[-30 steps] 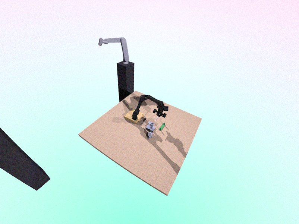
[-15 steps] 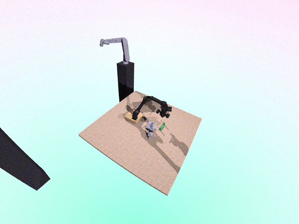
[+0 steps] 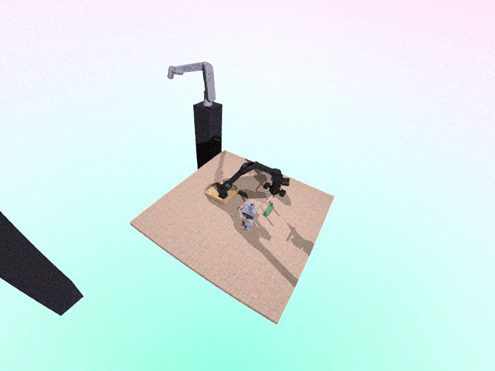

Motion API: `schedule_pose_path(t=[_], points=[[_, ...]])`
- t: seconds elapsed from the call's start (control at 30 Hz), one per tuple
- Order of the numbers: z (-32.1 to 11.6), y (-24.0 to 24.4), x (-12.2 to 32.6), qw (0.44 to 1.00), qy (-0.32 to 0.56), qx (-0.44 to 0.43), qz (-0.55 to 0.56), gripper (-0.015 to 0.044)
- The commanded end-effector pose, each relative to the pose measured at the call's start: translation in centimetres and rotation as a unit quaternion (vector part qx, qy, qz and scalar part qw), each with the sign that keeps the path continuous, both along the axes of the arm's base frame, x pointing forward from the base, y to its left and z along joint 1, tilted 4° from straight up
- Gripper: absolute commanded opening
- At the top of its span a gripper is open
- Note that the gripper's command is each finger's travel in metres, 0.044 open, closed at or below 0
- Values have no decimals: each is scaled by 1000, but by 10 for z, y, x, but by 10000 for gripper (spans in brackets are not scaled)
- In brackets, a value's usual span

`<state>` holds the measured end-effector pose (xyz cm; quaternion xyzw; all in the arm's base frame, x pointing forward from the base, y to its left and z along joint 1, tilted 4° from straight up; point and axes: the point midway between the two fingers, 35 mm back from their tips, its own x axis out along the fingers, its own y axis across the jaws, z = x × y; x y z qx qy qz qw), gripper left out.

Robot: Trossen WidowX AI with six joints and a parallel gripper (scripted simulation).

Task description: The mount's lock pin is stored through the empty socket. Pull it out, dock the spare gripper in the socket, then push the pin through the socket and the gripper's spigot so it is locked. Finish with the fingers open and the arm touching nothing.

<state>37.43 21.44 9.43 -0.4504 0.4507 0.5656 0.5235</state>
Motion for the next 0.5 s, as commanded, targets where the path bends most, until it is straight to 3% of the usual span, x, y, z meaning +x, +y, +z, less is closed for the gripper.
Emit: schedule_pose_path(t=[0.0,0.47], points=[[0,2,9,1000,0,-1,-5,0],[-14,5,16,1000,0,0,-6,0]])
